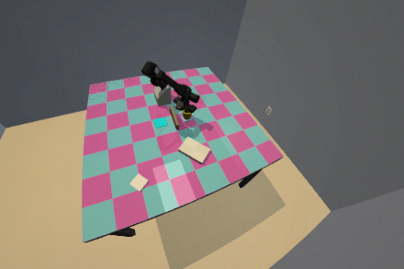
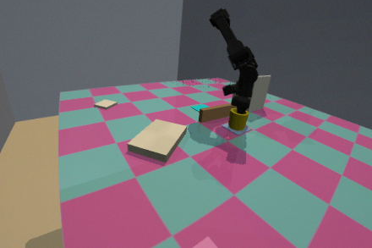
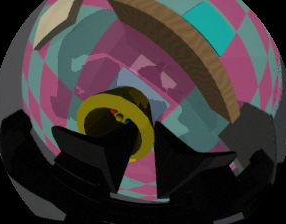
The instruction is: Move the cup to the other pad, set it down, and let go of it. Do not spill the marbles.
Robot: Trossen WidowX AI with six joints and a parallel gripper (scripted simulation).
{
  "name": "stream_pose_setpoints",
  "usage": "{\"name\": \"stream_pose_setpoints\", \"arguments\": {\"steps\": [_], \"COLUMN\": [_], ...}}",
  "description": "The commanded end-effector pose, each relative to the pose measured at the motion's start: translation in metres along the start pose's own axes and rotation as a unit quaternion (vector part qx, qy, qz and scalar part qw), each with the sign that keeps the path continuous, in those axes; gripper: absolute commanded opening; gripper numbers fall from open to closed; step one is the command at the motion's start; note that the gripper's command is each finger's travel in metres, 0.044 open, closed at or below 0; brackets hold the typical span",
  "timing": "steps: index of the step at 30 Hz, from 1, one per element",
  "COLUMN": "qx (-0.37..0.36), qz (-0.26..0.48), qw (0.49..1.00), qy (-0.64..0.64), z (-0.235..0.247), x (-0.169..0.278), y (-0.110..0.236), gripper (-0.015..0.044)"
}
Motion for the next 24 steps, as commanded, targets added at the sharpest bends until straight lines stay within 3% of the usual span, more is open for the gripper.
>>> {"name": "stream_pose_setpoints", "arguments": {"steps": [1, 9, 24], "qx": [0.0, 0.0, -0.002], "qz": [0.0, 0.0, 0.001], "qw": [1.0, 1.0, 1.0], "qy": [-0.001, -0.001, 0.002], "z": [0.0, 0.0, 0.003], "x": [0.0, 0.0, 0.001], "y": [0.0, 0.0, 0.05], "gripper": [0.006, 0.0, 0.0]}}
Point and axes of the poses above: the point midway between the two fingers, 35 mm back from their tips, its own y axis back along the fingers, its own z axis across the jaws, x = y × z, the point moved 2 cm from there along y, back along the fingers, and after that the axes turned 9 degrees about -y, right-handed, at the moved point
